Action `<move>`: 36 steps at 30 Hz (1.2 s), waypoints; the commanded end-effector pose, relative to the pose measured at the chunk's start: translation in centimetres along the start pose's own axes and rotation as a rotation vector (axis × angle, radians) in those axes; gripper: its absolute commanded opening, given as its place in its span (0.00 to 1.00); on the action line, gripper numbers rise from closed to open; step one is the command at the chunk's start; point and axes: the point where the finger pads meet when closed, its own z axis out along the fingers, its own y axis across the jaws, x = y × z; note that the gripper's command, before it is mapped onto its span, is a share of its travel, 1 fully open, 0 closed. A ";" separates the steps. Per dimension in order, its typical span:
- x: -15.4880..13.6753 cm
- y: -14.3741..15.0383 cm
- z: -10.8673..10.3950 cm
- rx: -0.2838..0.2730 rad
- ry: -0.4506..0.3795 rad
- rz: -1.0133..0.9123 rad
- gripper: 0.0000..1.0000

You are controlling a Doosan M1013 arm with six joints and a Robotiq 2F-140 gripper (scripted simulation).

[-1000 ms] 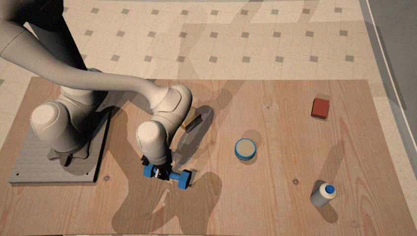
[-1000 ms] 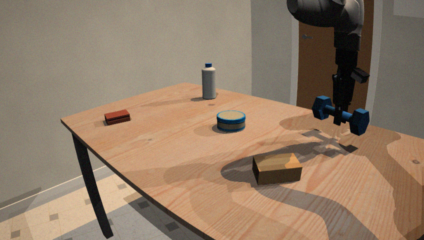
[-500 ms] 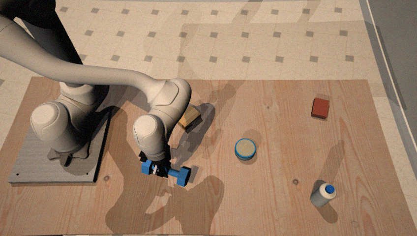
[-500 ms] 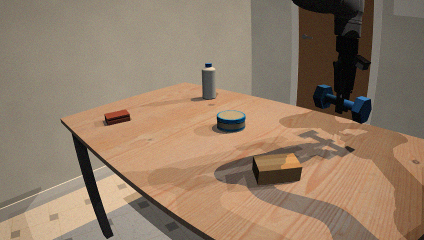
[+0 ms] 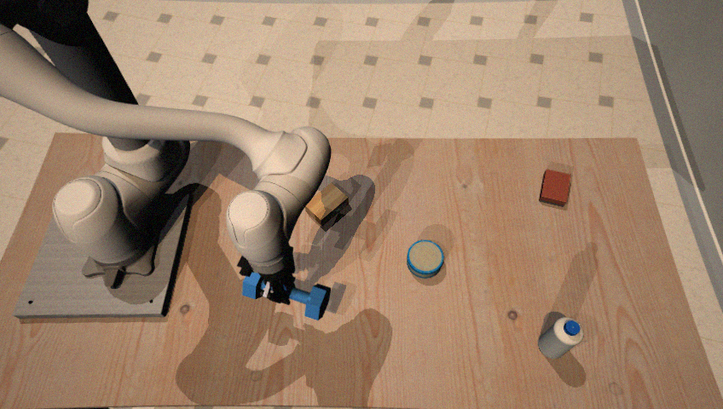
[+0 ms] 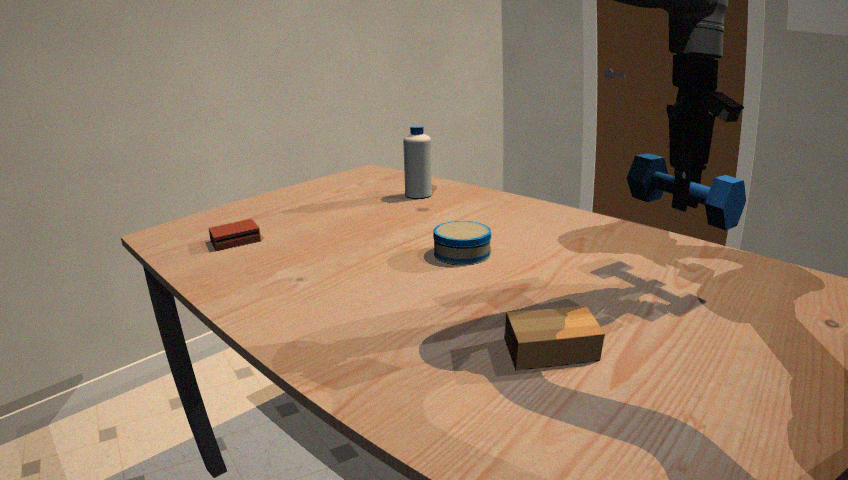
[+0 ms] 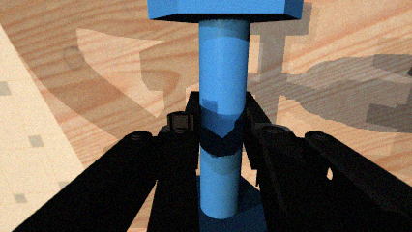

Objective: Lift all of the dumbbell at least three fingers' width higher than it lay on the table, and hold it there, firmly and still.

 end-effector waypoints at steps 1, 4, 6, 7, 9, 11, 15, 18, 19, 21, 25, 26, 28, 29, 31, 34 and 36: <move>0.0 0.0 -0.4 0.000 -0.001 0.000 0.10; 0.0 0.0 -0.7 0.000 -0.001 0.000 0.10; 0.0 0.0 -0.8 0.000 -0.001 0.000 0.10; 0.0 0.0 -0.8 0.000 -0.001 0.000 0.10; 0.0 0.0 -0.8 0.000 -0.001 0.000 0.10; 0.0 0.0 -0.8 0.000 -0.001 0.000 0.10; 0.0 0.0 -0.9 0.000 -0.001 0.000 0.10; 0.0 0.0 -0.9 0.000 -0.001 0.000 0.10; 0.0 0.0 -0.9 0.000 -0.001 0.000 0.10; 0.0 0.0 -0.9 0.000 -0.001 0.000 0.10; 0.0 0.0 -0.9 0.000 -0.001 0.000 0.10; 0.0 0.0 -0.9 0.000 -0.001 0.000 0.10; 0.0 0.0 -0.9 0.000 -0.001 0.000 0.10; 0.0 0.0 -0.9 0.000 -0.001 0.000 0.10; 0.0 0.0 -0.9 0.000 -0.001 0.000 0.10; 0.0 0.0 -0.9 0.000 -0.001 0.000 0.10; 0.0 0.0 -0.9 0.000 -0.001 0.000 0.10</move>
